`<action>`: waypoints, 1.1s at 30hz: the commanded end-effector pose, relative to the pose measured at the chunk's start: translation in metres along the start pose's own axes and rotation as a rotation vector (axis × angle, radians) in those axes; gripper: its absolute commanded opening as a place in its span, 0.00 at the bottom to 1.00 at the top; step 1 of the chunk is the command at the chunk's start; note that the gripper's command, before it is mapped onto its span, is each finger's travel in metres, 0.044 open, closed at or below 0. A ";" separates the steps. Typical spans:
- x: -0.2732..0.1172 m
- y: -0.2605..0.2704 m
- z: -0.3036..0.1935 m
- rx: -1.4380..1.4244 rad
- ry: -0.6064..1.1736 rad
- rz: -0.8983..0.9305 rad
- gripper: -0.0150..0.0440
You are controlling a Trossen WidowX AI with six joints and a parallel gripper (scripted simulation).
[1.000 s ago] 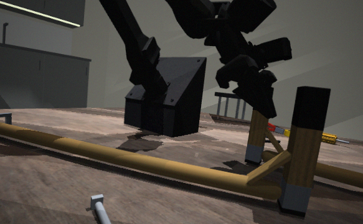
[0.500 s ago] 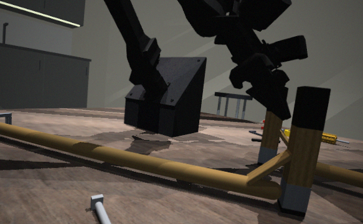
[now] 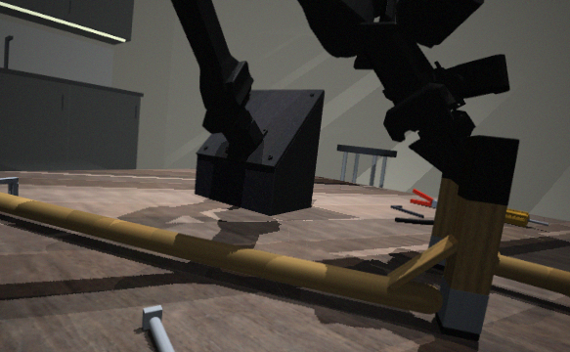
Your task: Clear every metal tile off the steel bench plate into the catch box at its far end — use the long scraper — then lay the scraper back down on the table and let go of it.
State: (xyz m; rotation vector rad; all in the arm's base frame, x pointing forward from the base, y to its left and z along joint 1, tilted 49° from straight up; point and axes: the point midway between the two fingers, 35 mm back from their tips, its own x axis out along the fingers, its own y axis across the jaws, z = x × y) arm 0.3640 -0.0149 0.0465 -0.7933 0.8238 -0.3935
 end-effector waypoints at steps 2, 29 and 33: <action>0.006 0.002 0.010 0.000 -0.009 0.003 0.25; 0.030 0.008 0.037 0.004 -0.010 -0.003 0.25; 0.032 0.007 0.041 0.004 -0.010 -0.003 0.25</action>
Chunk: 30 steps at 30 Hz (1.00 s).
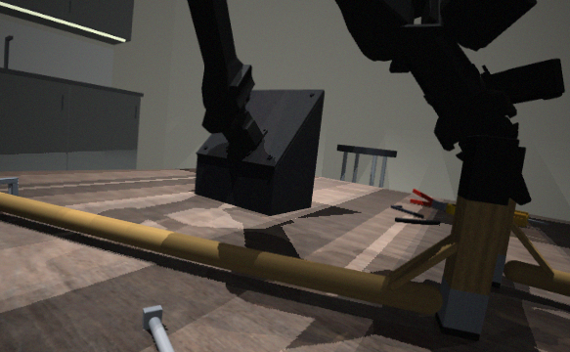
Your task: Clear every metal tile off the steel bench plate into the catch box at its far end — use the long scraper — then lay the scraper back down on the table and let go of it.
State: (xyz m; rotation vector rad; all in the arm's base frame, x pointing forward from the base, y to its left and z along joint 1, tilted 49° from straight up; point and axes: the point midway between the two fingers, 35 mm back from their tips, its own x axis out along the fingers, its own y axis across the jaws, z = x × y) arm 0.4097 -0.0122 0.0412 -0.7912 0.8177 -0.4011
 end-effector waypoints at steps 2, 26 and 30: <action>0.004 0.000 0.009 -0.001 -0.008 0.004 0.25; 0.020 -0.003 0.030 -0.001 -0.009 0.002 0.25; 0.023 -0.003 0.034 0.000 -0.009 0.002 0.25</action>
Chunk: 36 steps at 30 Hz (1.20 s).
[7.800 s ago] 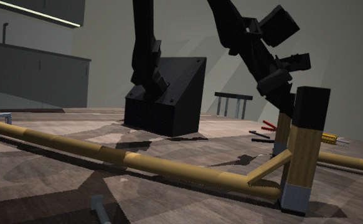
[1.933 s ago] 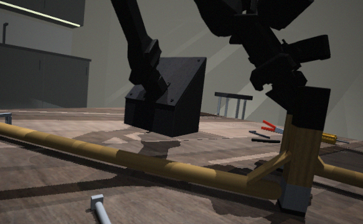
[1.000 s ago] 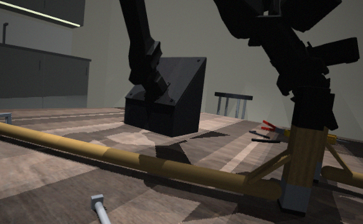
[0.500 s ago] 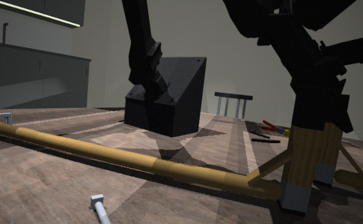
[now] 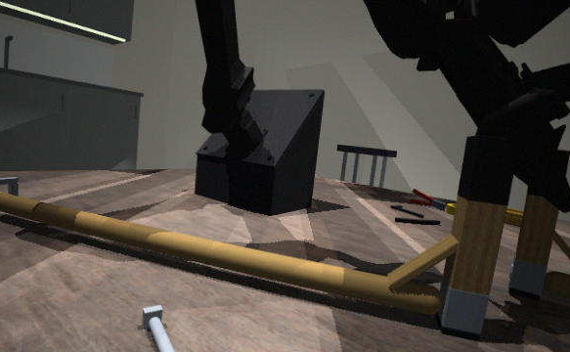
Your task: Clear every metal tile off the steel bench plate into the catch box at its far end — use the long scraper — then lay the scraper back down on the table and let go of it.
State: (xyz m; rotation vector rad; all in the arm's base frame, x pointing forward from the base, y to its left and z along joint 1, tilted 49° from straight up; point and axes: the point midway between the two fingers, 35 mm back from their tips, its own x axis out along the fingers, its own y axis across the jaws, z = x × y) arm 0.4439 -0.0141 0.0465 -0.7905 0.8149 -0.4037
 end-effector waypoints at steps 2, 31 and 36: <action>0.004 0.002 0.008 -0.003 -0.007 0.005 0.25; 0.024 0.003 0.039 -0.001 -0.009 0.004 0.25; 0.028 0.003 0.044 -0.001 -0.009 0.004 0.25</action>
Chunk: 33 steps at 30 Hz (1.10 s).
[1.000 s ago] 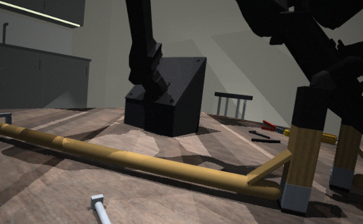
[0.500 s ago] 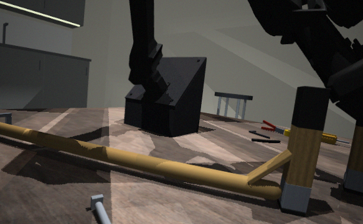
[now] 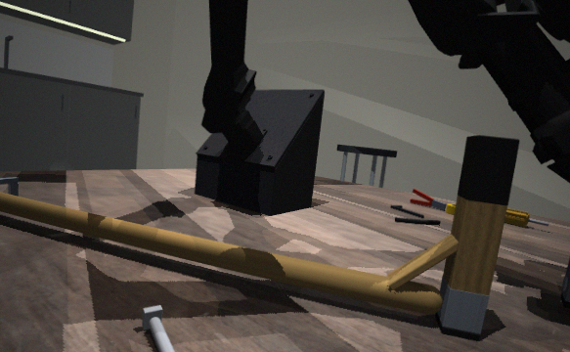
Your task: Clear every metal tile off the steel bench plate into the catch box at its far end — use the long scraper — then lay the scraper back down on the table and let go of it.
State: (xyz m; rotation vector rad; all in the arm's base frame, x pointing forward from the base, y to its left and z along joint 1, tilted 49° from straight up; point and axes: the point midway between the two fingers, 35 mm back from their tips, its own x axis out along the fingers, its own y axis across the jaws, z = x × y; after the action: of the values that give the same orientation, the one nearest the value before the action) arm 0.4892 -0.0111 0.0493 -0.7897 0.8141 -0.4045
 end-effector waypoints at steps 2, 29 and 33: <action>0.004 0.002 0.009 -0.002 -0.009 0.005 0.25; 0.025 0.003 0.036 -0.001 -0.010 0.004 0.25; 0.028 0.004 0.040 -0.001 -0.010 0.004 0.25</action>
State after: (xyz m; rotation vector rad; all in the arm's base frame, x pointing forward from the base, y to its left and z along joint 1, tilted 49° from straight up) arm 0.5311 -0.0097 0.0500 -0.7888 0.8123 -0.4056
